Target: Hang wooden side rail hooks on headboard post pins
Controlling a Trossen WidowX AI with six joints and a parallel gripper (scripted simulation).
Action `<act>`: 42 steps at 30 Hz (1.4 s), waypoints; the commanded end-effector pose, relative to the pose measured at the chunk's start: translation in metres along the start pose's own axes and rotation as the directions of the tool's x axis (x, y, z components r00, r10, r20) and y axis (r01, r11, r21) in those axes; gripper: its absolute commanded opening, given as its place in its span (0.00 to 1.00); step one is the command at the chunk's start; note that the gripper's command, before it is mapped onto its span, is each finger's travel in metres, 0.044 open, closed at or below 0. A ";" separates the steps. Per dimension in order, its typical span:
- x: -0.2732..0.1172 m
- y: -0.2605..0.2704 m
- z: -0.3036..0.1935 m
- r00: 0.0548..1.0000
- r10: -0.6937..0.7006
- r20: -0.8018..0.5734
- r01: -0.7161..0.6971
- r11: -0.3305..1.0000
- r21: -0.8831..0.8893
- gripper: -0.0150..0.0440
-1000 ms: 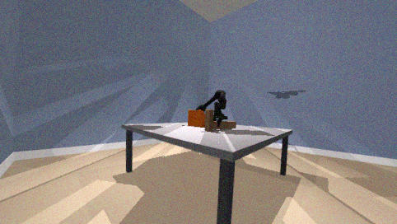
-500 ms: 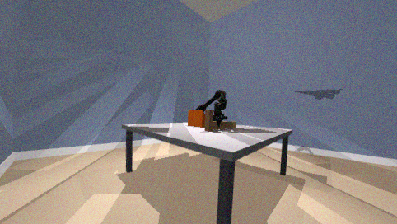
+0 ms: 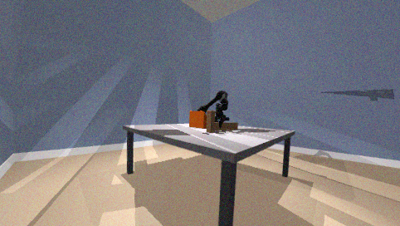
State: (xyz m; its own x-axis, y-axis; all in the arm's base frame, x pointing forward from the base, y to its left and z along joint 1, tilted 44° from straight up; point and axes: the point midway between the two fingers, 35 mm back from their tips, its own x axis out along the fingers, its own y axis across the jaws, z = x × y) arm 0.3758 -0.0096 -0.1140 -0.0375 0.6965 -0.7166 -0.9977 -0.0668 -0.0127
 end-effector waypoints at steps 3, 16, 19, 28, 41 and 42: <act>0.000 0.000 0.000 1.000 0.000 0.000 0.000 1.000 0.000 0.52; -0.040 0.000 0.000 1.000 -0.003 -0.006 0.003 1.000 0.000 1.00; -0.040 0.000 0.000 1.000 -0.003 -0.006 0.003 1.000 0.000 1.00; -0.040 0.000 0.030 1.000 -0.002 -0.004 0.002 1.000 0.000 1.00; -0.039 0.000 0.028 1.000 0.002 -0.006 -0.002 1.000 -0.008 1.00; -0.039 0.000 0.028 1.000 0.002 -0.006 -0.002 1.000 -0.008 1.00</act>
State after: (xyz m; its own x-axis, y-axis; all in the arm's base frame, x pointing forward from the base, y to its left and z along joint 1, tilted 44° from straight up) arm 0.3761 -0.0167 -0.0661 -0.0382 0.6919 -0.7210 -0.9972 -0.0728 -0.0170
